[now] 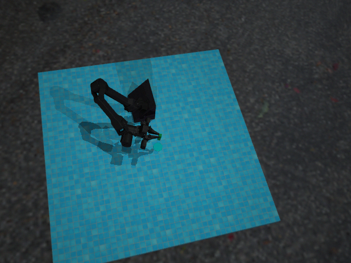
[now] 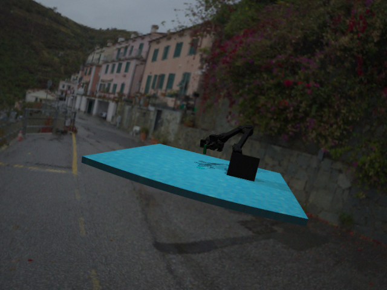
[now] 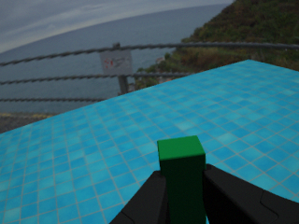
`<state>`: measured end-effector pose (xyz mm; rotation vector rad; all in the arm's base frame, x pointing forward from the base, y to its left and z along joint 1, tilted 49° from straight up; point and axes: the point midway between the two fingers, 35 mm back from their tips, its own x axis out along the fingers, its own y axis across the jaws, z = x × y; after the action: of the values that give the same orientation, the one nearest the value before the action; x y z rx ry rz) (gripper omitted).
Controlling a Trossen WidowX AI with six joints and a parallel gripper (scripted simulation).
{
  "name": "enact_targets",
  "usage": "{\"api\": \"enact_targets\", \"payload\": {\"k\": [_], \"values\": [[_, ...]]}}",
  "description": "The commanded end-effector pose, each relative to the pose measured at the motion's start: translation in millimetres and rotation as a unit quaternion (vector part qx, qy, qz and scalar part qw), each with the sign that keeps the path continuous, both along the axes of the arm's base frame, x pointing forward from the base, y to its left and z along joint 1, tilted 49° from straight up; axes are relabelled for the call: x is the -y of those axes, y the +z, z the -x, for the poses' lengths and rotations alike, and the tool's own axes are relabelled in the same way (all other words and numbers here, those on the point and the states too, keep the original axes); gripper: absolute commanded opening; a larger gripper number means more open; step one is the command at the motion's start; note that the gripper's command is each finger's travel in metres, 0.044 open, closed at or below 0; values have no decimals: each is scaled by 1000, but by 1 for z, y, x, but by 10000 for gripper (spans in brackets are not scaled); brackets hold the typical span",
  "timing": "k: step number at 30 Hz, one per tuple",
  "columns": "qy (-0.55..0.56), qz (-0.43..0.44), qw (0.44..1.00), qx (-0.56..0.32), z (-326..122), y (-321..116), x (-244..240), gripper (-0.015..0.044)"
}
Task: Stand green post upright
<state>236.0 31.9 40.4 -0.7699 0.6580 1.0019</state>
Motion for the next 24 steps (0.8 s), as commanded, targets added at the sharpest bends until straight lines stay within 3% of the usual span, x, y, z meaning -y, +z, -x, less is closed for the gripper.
{"api": "enact_targets", "payload": {"k": [1,24], "values": [[5,-5,1000,15,1,2,0,22],[12,-11,999,40,1,5,1,22]]}}
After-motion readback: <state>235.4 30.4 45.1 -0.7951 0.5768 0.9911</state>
